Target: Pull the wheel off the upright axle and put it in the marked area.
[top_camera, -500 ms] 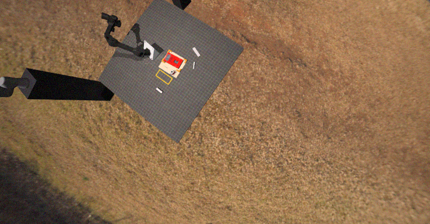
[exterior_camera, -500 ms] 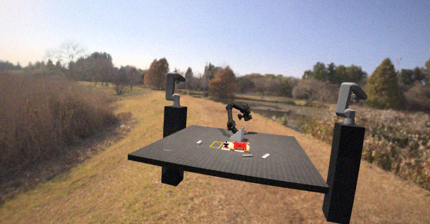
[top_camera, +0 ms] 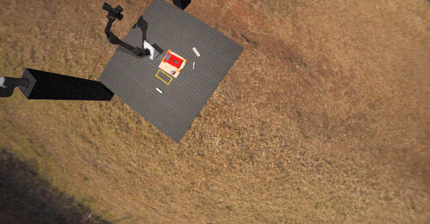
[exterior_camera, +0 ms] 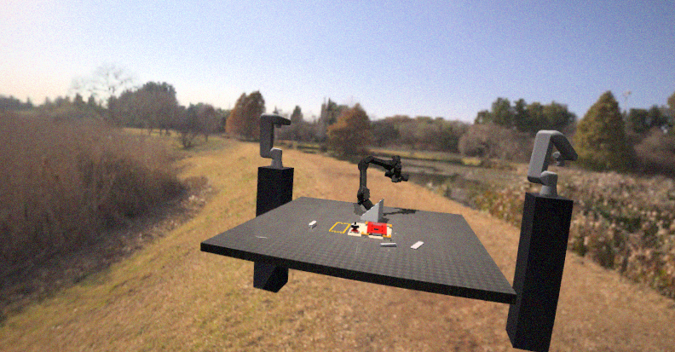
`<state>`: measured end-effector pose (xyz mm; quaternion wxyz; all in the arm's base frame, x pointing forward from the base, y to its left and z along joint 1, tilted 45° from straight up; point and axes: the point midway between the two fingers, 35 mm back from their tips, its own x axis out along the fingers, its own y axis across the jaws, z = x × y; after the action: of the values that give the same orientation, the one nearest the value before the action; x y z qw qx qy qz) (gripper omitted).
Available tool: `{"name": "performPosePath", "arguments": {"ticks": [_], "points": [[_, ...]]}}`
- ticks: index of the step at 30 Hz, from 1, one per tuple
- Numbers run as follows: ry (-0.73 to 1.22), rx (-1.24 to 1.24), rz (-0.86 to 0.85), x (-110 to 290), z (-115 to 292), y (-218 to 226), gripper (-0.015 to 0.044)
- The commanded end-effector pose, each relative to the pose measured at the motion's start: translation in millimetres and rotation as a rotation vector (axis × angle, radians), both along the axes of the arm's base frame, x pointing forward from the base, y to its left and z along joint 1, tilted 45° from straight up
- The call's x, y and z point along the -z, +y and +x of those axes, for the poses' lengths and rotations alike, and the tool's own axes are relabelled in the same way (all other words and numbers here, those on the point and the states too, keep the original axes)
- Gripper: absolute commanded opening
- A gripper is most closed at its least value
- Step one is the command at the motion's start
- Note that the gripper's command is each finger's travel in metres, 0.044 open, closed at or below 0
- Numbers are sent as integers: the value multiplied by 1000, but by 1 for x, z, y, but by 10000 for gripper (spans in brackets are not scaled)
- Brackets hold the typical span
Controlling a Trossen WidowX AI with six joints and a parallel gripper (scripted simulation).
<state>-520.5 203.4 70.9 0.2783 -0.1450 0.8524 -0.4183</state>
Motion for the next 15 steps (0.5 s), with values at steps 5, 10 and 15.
{"name": "performPosePath", "arguments": {"ticks": [5, 10, 15], "points": [[-206, 354, -176, 13, 50, 94, 300], [-303, 575, -299, 19, 91, 146, 300], [-382, 799, -432, 25, 139, 192, 300]]}}
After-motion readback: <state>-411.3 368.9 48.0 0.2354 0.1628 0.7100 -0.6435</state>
